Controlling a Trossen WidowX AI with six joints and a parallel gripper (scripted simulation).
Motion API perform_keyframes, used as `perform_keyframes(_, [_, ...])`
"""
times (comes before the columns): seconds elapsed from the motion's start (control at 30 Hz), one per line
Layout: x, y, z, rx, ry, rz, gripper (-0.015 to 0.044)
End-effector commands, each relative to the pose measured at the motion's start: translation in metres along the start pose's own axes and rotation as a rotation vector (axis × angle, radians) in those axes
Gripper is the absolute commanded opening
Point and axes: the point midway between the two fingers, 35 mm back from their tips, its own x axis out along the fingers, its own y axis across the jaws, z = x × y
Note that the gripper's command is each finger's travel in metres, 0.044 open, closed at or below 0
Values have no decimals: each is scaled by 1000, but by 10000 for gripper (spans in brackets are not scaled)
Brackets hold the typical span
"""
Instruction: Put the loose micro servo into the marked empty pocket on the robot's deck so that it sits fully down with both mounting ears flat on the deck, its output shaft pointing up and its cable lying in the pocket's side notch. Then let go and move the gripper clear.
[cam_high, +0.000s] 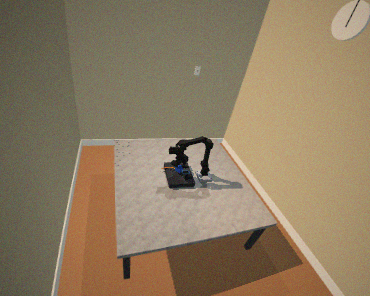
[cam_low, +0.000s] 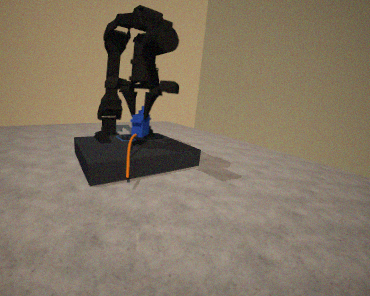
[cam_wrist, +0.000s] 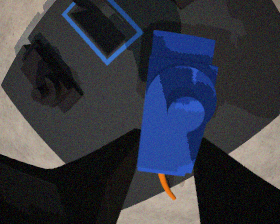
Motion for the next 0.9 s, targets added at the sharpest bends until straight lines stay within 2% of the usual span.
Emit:
perform_keyframes(0.0, [-2,-1,0,145,4,-10,0])
perform_keyframes(0.87, [-2,0,0,1040,-1,-9,0])
